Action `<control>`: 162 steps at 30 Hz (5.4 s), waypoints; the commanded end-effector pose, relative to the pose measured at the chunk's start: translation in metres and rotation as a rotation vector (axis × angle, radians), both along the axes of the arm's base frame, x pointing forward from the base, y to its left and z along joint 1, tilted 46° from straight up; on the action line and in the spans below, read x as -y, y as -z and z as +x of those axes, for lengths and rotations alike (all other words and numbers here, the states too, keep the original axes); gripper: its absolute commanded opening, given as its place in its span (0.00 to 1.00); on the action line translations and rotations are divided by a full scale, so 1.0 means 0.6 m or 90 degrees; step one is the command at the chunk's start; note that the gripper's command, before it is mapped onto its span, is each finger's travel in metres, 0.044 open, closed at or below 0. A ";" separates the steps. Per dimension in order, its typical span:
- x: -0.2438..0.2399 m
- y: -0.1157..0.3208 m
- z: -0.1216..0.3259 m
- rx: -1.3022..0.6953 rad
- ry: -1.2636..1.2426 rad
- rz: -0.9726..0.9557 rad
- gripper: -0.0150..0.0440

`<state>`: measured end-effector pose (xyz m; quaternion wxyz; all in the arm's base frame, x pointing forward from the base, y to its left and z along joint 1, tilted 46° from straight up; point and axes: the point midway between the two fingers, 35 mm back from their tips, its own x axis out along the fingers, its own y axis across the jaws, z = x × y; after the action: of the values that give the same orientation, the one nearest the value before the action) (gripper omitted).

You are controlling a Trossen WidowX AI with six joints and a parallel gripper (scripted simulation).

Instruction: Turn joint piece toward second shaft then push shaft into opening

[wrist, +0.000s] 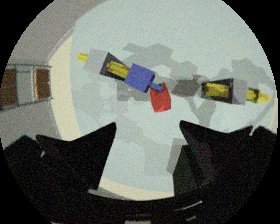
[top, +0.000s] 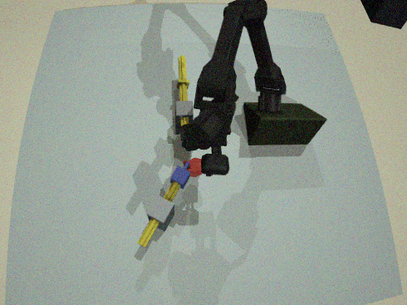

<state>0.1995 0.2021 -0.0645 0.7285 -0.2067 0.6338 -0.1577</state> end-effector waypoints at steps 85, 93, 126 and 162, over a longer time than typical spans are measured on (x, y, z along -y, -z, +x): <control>0.153 0.129 0.045 0.004 -0.184 -0.152 1.00; 0.166 0.143 0.051 0.004 -0.184 -0.153 1.00; 0.167 0.145 0.052 0.005 -0.184 -0.153 0.56; 0.167 0.145 0.052 0.005 -0.184 -0.153 0.56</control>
<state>0.2301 0.1013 -0.1512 0.7156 -0.3792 0.5724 -0.1280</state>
